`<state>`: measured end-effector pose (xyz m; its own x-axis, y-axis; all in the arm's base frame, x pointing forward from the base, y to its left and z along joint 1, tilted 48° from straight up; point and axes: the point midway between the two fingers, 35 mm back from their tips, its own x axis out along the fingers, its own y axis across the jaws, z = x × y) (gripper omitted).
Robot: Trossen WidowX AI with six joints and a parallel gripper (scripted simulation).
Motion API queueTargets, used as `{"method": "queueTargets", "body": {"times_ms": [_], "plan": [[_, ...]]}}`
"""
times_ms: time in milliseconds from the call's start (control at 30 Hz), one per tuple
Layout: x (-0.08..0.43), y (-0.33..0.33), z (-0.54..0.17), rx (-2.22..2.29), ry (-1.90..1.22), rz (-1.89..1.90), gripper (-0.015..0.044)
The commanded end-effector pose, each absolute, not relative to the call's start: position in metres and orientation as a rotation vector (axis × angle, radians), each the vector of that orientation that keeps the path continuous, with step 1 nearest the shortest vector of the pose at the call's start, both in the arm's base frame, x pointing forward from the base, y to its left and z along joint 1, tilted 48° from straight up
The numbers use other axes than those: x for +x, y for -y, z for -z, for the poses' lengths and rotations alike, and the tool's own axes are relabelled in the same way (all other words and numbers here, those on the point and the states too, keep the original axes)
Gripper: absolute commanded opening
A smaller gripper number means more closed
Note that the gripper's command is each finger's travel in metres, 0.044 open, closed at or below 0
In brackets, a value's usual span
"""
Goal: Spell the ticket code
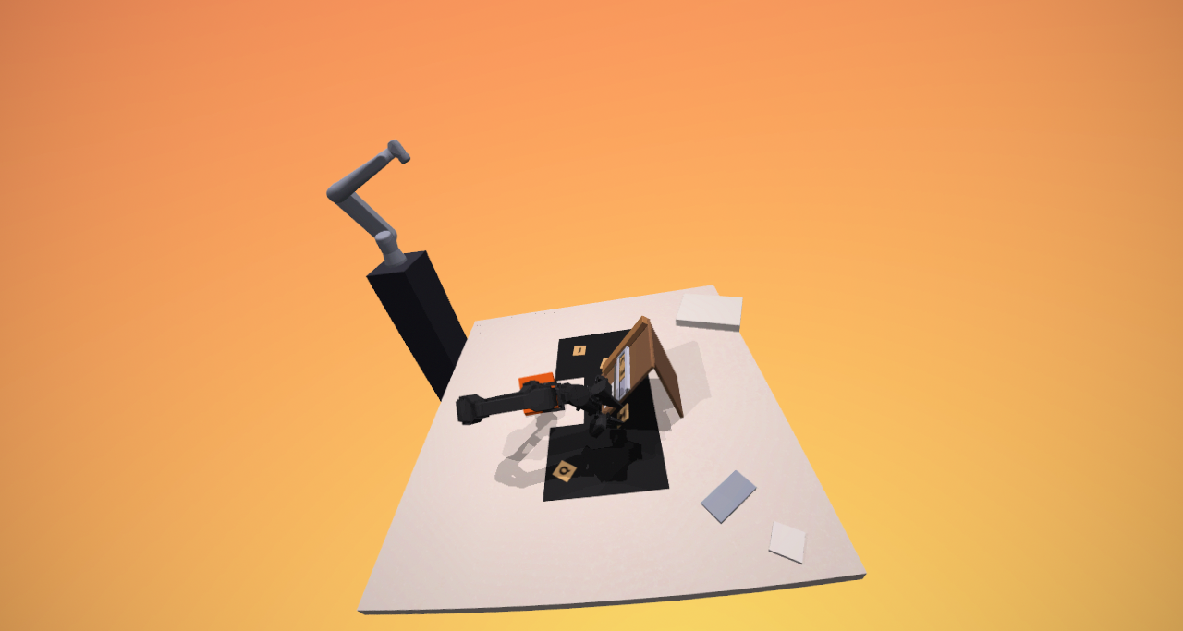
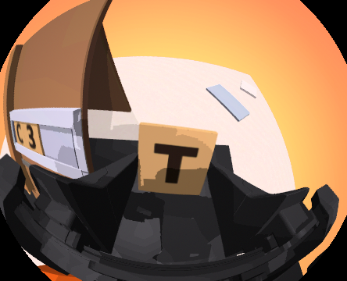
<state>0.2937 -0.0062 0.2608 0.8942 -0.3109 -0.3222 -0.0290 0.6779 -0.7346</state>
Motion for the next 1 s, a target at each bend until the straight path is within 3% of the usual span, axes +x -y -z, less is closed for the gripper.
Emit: {"method": "queueTargets", "body": {"times_ms": [0,967], "plan": [[0.294,0.004,-0.259,-0.811,-0.447,0.167,0.0],[0.294,-0.006,-0.249,-0.811,-0.448,0.166,0.0]]}}
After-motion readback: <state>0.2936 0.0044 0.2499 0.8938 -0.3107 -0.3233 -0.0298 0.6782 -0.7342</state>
